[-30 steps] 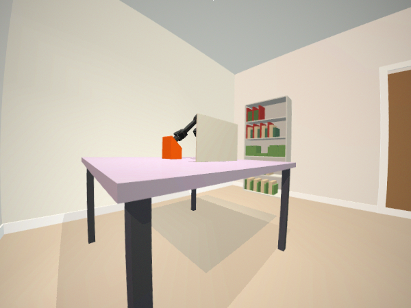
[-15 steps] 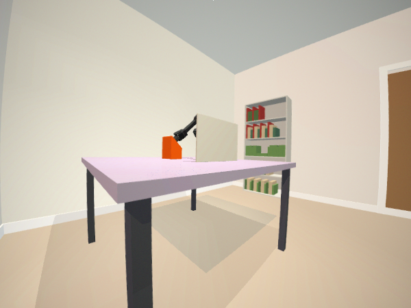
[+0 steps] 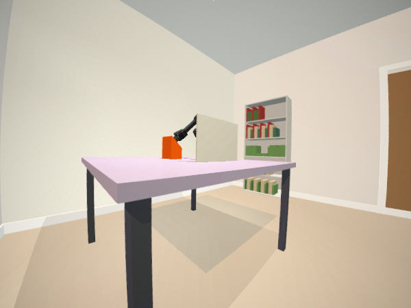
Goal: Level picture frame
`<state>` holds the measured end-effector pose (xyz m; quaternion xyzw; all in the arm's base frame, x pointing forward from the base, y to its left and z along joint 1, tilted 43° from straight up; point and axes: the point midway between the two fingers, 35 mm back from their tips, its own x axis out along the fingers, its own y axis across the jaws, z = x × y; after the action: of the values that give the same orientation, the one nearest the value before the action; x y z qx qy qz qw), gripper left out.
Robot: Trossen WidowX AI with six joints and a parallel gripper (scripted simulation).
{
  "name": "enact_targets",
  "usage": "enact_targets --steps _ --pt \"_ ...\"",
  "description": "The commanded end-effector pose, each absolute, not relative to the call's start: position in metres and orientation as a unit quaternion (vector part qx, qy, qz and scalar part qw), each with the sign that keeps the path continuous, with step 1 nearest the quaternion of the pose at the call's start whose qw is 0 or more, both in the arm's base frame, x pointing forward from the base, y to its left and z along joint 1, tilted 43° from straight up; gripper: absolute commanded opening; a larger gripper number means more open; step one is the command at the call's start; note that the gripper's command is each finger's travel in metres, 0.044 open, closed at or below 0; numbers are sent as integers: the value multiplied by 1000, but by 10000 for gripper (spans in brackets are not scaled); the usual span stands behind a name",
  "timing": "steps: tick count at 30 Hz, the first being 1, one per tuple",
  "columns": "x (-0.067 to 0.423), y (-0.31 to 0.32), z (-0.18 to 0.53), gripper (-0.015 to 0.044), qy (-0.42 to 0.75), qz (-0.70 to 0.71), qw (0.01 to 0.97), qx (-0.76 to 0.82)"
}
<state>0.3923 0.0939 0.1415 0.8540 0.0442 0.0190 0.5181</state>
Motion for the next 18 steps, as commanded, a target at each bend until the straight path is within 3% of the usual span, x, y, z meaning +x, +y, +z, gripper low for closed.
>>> enact_targets --steps 1,18 --pt "392 94 141 0 45 18 500 864" --pt "392 93 142 0 46 17 464 885"
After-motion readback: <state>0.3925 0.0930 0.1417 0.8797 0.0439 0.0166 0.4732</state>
